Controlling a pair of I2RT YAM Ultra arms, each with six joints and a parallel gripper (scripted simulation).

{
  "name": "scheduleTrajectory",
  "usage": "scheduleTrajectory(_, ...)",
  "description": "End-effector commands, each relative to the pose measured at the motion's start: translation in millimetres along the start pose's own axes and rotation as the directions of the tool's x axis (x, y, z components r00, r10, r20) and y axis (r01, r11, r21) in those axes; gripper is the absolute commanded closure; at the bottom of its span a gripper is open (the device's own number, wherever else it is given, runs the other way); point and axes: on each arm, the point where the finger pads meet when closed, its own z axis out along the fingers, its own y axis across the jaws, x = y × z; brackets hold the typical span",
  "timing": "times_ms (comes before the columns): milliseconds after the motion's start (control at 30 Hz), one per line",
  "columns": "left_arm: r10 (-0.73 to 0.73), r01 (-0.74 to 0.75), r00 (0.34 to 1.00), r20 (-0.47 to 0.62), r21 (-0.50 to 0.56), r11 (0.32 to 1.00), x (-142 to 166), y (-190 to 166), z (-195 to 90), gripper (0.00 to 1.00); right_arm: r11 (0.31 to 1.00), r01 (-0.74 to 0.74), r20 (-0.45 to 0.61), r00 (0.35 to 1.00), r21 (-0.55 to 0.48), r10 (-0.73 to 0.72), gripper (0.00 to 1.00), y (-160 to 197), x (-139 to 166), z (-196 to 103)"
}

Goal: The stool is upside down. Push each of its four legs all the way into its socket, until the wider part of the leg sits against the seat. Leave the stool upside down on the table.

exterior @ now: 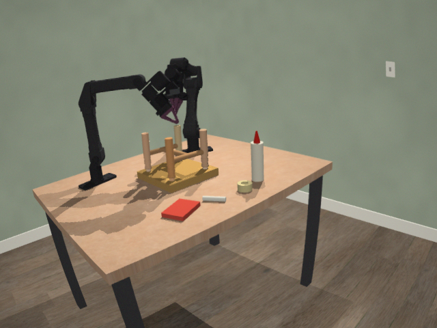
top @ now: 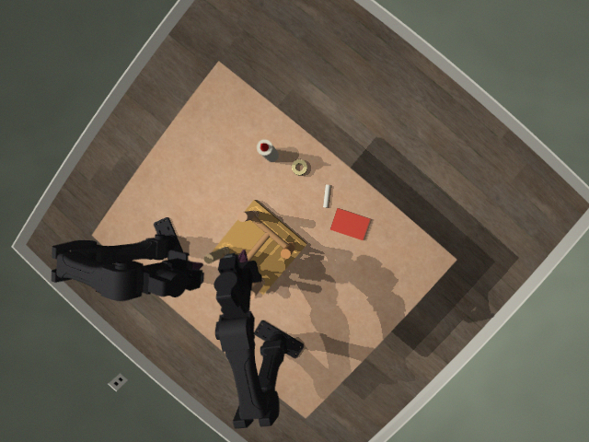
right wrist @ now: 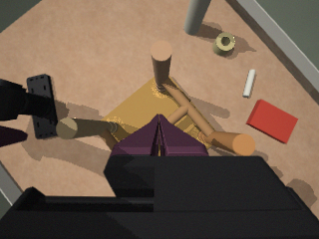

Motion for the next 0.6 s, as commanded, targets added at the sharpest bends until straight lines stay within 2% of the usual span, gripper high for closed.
scheduleTrajectory(0,0.010,-0.010,0.999,0.036,0.004,1.000,-2.1,-1.9,-8.2,1.00,1.000,0.016,-0.053,0.998,-0.007,-0.016,1.00,6.5,27.9,-25.7)
scheduleTrajectory(200,0.010,-0.010,0.999,0.036,0.004,1.000,-2.1,-1.9,-8.2,1.00,0.999,0.032,-0.069,0.997,-0.016,-0.033,1.00,11.2,57.9,-67.7)
scheduleTrajectory(367,0.010,-0.010,0.999,0.036,0.004,1.000,-2.1,-1.9,-8.2,1.00,0.998,0.046,-0.099,0.994,-0.030,-0.049,1.00,14.6,99.7,-109.4)
scheduleTrajectory(433,0.010,-0.010,0.999,0.036,0.004,1.000,-2.1,-1.9,-8.2,1.00,0.998,0.046,-0.099,0.994,-0.030,-0.049,1.00,14.6,99.7,-109.4)
scheduleTrajectory(567,0.010,-0.010,0.999,0.036,0.004,1.000,-2.1,-1.9,-8.2,1.00,0.997,0.059,-0.127,0.990,-0.039,-0.064,1.00,15.5,138.0,-136.4)
